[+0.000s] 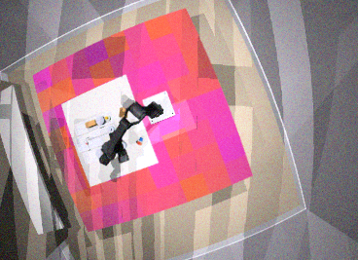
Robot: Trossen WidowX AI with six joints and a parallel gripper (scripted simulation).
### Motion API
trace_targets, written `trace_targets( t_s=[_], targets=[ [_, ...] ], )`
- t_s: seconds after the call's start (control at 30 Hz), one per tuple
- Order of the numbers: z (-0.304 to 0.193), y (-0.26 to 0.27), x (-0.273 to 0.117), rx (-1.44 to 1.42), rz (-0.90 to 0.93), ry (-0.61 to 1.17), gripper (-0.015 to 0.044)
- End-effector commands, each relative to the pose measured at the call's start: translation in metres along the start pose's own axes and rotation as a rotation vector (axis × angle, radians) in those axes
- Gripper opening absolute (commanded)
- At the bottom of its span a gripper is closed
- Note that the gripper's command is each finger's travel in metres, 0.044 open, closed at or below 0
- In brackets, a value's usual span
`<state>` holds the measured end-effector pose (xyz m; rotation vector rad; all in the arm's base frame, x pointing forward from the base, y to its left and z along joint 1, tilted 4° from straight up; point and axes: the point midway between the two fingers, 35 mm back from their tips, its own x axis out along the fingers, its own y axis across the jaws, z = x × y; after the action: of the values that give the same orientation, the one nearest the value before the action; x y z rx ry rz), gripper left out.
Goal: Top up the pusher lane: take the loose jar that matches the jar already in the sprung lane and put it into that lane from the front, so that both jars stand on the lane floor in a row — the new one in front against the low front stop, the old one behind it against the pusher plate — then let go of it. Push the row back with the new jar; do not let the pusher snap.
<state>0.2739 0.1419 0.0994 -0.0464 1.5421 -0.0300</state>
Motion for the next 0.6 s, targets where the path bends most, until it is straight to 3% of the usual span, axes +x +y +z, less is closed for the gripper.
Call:
trace_targets(
  t_s=[0.0,0.57],
  targets=[
    [0.006,-0.018,0.005,0.002,0.001,-0.003,0.0],
    [0.017,-0.105,0.033,0.025,-0.009,-0.005,0.0]
  ],
)
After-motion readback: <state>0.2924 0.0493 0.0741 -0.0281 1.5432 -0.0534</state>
